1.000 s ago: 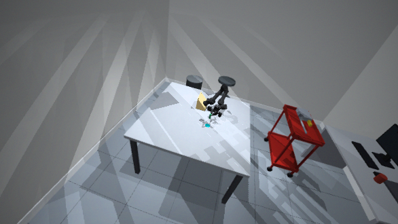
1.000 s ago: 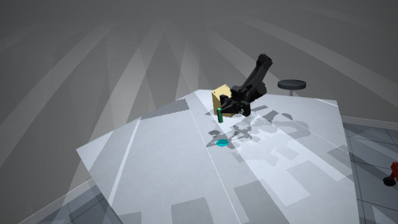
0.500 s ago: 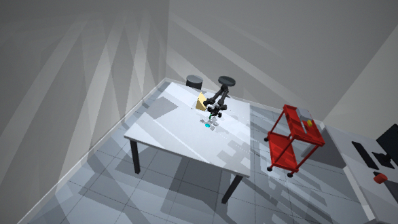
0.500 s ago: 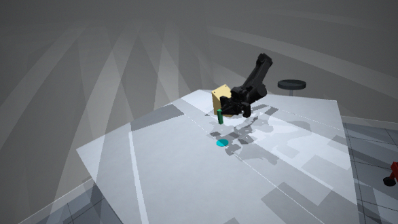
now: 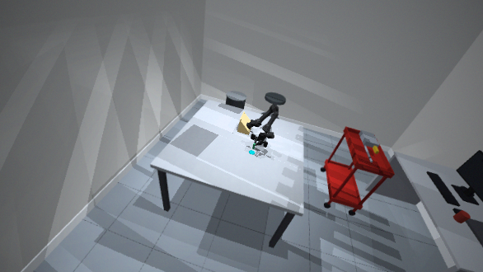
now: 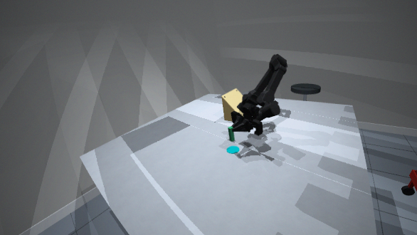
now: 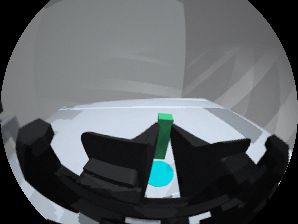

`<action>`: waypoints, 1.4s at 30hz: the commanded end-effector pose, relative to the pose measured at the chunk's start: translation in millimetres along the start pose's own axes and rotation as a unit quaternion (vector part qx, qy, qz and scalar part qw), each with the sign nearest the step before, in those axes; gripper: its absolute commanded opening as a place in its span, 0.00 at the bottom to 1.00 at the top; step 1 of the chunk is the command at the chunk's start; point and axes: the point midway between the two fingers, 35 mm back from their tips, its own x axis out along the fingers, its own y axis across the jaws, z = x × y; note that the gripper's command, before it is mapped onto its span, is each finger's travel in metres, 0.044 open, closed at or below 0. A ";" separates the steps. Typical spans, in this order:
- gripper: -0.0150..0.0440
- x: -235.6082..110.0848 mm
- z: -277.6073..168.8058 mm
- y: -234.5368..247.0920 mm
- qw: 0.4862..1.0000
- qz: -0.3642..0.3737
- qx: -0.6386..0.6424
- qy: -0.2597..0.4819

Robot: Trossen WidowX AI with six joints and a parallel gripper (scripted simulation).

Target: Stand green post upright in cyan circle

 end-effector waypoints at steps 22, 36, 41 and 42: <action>0.29 1.1 -52.7 -6.7 1.000 0.001 -0.002 0.001; 0.65 1.1 -52.7 -6.7 1.000 0.001 -0.002 0.001; 0.87 1.1 -52.7 -6.7 1.000 0.001 -0.002 0.001; 0.92 1.1 -52.7 -6.7 1.000 0.001 -0.002 0.001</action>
